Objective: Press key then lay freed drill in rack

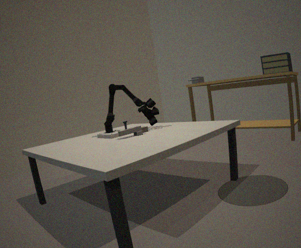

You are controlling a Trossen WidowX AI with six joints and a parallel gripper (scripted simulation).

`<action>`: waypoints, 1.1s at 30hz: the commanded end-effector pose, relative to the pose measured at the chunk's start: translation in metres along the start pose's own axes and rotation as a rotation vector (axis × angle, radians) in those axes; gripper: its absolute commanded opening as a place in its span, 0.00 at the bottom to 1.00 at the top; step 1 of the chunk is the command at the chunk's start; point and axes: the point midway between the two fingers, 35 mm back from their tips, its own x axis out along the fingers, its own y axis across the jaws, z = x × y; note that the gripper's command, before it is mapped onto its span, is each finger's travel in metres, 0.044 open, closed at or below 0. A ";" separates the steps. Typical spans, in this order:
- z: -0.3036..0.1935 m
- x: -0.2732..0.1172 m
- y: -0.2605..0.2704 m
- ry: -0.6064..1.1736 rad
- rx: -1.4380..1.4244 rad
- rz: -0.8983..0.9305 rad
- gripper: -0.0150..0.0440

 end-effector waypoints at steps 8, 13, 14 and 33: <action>0.008 -0.124 -0.133 0.007 0.343 -0.409 0.25; -0.015 -0.188 -0.169 0.043 0.505 -0.552 0.25; -0.021 -0.201 -0.175 0.052 0.538 -0.578 0.25; -0.115 -0.348 -0.183 0.205 0.942 -0.800 0.25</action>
